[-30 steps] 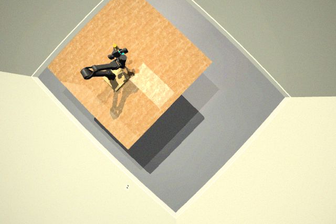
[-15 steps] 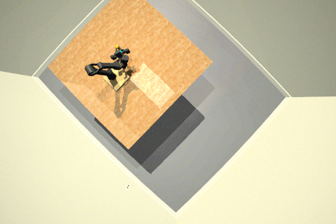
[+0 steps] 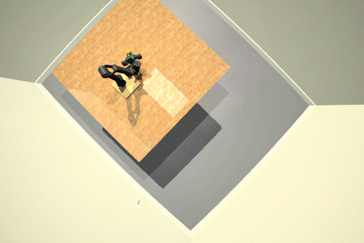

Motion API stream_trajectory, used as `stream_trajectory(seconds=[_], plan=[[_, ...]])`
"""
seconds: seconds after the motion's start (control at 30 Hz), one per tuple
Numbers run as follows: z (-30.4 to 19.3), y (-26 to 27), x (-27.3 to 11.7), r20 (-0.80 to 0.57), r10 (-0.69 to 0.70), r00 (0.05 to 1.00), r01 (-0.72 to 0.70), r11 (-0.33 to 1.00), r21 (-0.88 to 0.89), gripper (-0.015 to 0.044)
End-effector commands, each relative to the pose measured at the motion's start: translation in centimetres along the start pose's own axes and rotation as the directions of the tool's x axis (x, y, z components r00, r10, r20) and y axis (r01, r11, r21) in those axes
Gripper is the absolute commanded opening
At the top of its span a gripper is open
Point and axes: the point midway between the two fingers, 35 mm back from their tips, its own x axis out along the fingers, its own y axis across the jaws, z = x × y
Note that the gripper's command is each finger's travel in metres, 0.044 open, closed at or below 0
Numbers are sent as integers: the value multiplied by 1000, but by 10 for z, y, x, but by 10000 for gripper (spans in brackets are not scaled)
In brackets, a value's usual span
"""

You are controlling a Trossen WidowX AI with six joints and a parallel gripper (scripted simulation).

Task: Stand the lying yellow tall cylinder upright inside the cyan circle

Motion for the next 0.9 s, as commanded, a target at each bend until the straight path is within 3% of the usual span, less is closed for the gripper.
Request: stream_trajectory(seconds=[0.0, 0.87], plan=[[-10, 5, 0, 0, 4, 1000, -4, 1000, 19, 105], [-52, 15, 0, -1, 0, 1000, 0, 1000, 8, 105]])
